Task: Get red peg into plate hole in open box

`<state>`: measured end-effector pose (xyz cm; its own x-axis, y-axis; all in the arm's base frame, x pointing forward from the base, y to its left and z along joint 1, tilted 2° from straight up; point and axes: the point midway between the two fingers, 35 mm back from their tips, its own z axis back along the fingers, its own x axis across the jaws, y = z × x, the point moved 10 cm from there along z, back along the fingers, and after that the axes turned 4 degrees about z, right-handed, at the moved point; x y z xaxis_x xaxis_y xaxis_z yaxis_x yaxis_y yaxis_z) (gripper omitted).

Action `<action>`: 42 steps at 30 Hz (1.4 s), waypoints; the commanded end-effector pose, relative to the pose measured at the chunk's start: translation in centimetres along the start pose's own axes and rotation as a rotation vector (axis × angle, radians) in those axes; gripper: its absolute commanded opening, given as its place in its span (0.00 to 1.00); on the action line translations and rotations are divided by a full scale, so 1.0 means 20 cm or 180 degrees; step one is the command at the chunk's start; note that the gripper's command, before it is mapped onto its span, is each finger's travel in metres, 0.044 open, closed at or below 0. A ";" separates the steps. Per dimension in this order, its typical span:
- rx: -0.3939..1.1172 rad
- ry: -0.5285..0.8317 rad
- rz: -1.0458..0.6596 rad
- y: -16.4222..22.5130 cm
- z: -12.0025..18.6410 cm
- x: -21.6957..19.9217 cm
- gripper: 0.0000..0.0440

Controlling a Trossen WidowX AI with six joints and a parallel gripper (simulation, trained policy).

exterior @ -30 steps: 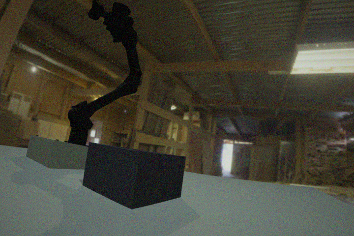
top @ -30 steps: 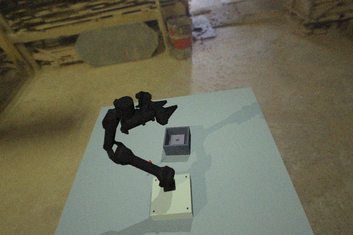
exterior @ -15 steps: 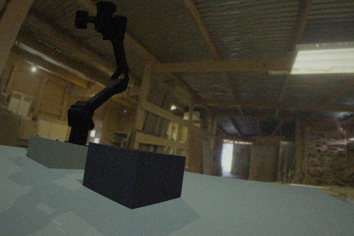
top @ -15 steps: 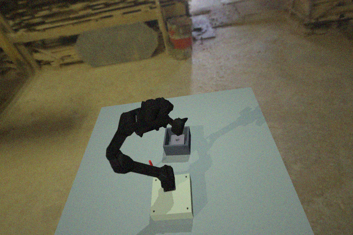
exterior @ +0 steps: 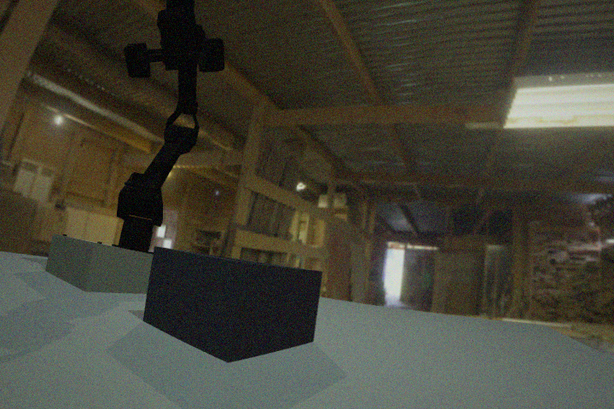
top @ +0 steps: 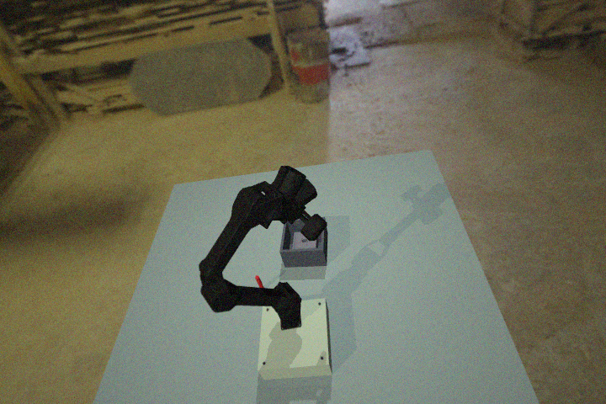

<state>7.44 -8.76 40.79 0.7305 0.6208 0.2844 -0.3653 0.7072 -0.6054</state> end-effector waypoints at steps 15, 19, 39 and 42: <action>0.1265 0.0250 -0.0062 0.16 -0.40 0.24 1.00; 0.1437 0.0373 -0.0013 0.23 -0.47 0.31 1.00; 0.1814 0.1083 0.0232 0.71 -0.70 0.60 1.00; 0.1821 0.1186 0.0249 0.79 -0.73 0.62 1.00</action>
<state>19.19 4.22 25.07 0.7983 0.6005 -0.0458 -0.6018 0.7926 -0.0982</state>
